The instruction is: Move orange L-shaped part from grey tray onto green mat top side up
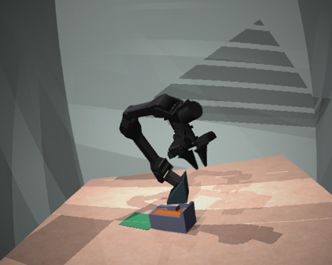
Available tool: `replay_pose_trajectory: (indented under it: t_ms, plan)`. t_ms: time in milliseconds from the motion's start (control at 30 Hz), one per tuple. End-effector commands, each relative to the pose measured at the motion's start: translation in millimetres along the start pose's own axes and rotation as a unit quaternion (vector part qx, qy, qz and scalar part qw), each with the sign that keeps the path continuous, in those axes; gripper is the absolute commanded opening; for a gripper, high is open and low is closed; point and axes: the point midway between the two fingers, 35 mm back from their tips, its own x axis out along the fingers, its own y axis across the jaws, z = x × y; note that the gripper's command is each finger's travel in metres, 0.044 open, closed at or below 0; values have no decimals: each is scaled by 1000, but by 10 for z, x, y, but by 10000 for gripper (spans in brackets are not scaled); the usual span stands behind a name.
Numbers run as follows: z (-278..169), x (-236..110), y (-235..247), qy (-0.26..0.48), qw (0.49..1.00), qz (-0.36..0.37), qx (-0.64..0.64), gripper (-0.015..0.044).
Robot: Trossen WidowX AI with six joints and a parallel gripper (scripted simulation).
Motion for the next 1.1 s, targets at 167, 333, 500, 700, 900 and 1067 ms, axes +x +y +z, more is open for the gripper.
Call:
replay_pose_trajectory:
  t_ms: [167, 333, 500, 700, 900, 1067]
  plan:
    - [537, 526, -649, -25, 981, -174, -83, 180]
    - [537, 526, -649, -25, 981, -174, -83, 180]
    - [575, 810, -729, -25, 981, -174, -83, 180]
    - [600, 1220, -903, -26, 981, -175, -83, 180]
    - [603, 1245, -911, -26, 981, -175, -83, 180]
    - [612, 1320, -935, -26, 981, -175, -83, 180]
